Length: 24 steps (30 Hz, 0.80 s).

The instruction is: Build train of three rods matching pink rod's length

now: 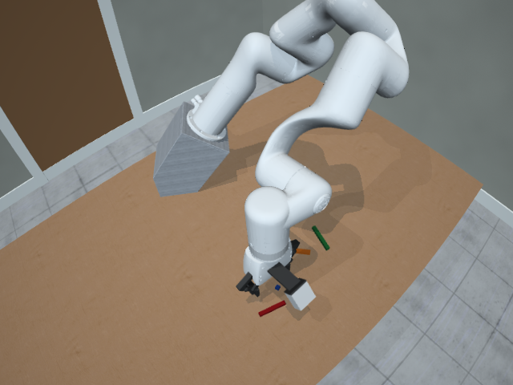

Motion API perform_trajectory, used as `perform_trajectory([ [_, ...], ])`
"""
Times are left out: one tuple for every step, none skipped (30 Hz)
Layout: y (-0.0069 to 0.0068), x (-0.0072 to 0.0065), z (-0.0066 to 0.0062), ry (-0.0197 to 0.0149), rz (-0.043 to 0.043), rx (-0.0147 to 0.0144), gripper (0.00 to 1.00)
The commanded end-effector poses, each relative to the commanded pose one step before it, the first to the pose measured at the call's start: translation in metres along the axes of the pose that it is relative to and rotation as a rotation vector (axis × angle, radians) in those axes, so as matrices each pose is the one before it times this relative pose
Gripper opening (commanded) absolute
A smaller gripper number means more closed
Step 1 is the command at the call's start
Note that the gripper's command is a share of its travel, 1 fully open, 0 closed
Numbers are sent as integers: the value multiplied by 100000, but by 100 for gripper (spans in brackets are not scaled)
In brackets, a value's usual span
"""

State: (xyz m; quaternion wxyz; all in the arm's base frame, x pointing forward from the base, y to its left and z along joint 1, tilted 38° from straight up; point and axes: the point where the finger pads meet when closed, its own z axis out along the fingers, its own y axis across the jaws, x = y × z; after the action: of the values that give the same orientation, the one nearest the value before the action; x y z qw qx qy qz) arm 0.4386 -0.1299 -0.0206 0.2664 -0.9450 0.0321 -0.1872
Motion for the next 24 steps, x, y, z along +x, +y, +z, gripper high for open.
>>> perform_trajectory([
  [57,118,-99,229,-5248,-175,100],
  [2,2,1,-13,-3079,2,100],
  [3,2,2,-16,-3815,3,100],
  [4,2,2,-18,-4550,5,100],
  [4,2,2,-19,-4840,6,100],
  [2,1,1,-9,-2323,3,100],
  [2,1,1,-11,-2811,4,100],
  [3,1,1,-12,-3150,5,100],
  [3,1,1,-12,-3181,5,100],
  [3,1,1,-12,-3115,6,100],
  [3,1,1,-11,-3085,6,100],
  [3,1,1,-11,-3080,6,100],
  [3,1,1,-11,-3079,7,100],
  [0,0,0,0,0,0,100],
  [0,0,0,0,0,0,100],
  [7,1,3,-27,-7739,18,100],
  [3,0,2,-12,-3478,9,100],
  [2,0,1,-6,-1740,5,100],
  [2,0,1,-7,-2139,6,100],
  [3,0,1,-9,-2886,8,100],
  [3,0,1,-10,-3156,9,100],
  [3,0,1,-9,-3124,9,100],
  [3,0,1,-9,-3075,9,100],
  [3,0,1,-9,-3062,9,100],
])
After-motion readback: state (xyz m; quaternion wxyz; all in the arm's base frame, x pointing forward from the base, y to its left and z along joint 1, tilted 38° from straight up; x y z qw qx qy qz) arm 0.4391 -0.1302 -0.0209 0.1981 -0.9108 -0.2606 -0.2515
